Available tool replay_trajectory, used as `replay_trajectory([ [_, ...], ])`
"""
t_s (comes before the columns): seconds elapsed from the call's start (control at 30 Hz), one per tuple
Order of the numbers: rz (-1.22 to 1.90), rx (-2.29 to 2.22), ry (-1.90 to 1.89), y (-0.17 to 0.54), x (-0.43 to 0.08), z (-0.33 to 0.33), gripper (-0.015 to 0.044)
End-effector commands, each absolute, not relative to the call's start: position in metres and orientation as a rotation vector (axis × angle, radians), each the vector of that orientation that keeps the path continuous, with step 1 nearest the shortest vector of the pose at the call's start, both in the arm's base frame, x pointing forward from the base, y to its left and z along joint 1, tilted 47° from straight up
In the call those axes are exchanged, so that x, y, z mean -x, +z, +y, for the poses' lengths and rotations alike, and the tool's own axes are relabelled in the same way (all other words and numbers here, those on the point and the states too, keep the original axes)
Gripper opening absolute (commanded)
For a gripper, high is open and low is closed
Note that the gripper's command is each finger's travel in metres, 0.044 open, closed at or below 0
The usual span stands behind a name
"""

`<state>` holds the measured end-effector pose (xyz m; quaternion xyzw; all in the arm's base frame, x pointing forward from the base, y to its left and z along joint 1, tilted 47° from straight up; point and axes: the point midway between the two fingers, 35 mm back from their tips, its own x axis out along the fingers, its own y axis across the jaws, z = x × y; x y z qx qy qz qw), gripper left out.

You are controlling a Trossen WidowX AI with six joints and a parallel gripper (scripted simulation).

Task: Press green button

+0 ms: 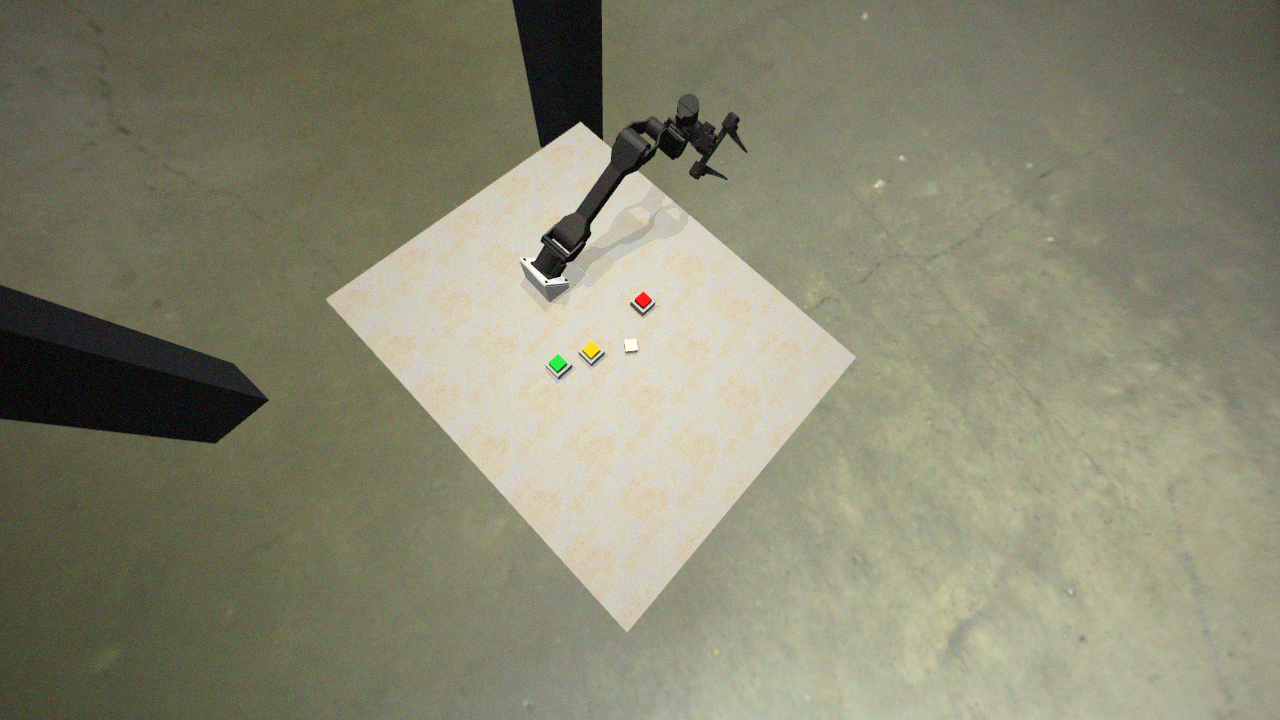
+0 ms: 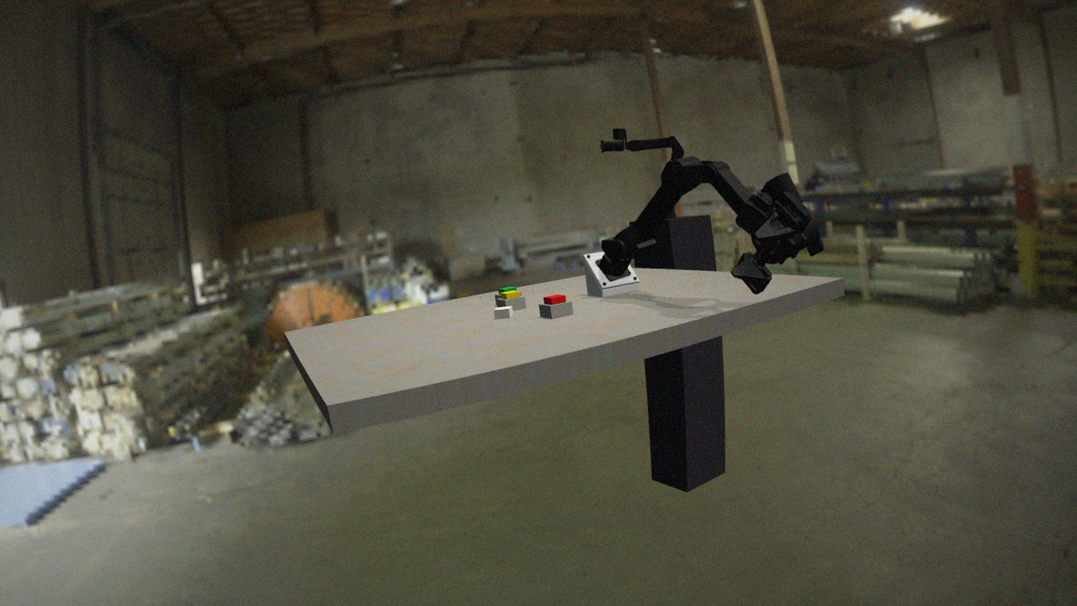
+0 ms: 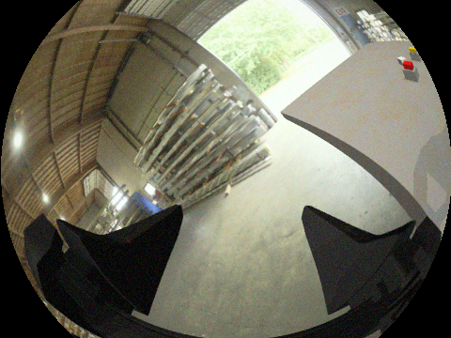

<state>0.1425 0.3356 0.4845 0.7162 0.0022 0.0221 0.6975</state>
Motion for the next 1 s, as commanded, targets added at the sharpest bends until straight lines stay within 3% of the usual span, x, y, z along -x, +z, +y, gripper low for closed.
replay_trajectory([
  [0.0, 0.000, -1.591, 0.049, 0.484, -0.144, 0.336, 0.0400],
  [0.13, -0.097, -1.450, 0.031, 0.484, -0.177, 0.336, 0.0400],
  [0.43, -0.300, -0.806, -0.109, 0.458, -0.328, 0.306, 0.0400],
  [0.73, -0.216, -0.292, -0.265, 0.402, -0.454, 0.226, 0.0400],
  [0.97, -0.066, -0.023, -0.345, 0.355, -0.511, 0.155, 0.0400],
])
